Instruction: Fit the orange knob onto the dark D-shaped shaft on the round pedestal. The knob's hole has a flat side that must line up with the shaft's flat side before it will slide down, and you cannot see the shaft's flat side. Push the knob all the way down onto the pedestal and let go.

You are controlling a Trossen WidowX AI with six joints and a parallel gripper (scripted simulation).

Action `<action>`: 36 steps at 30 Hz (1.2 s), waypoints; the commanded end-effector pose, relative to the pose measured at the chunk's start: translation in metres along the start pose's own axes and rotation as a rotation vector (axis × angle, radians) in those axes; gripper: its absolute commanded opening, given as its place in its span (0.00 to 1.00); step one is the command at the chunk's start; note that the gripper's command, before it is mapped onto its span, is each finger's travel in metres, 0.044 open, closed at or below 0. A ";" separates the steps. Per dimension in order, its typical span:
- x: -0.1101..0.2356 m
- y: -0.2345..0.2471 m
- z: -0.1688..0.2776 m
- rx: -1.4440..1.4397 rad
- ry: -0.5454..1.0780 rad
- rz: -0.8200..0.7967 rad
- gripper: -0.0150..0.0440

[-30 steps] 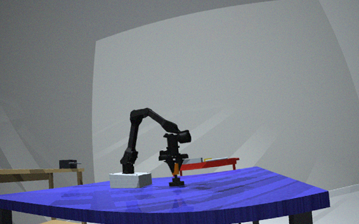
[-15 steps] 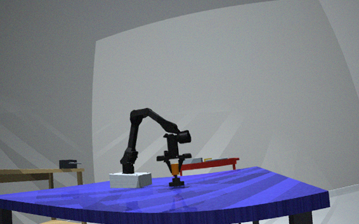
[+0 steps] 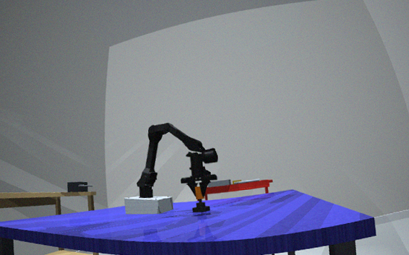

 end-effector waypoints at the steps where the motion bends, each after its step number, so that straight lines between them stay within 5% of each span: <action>1: 0.002 -0.001 0.000 -0.508 0.000 0.000 0.25; 15: 0.002 0.003 0.000 -1.372 0.000 0.000 0.25; 36: 0.001 0.006 0.000 -1.380 0.001 0.000 0.25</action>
Point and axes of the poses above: the point midway between the two fingers, 35 mm back from their tips, its own x axis back along the fingers, its own y axis across the jaws, z = x × y, the point moved 7 cm from there along x, back along the fingers, and after that the axes turned 8 degrees about -x, right-handed, at the moved point
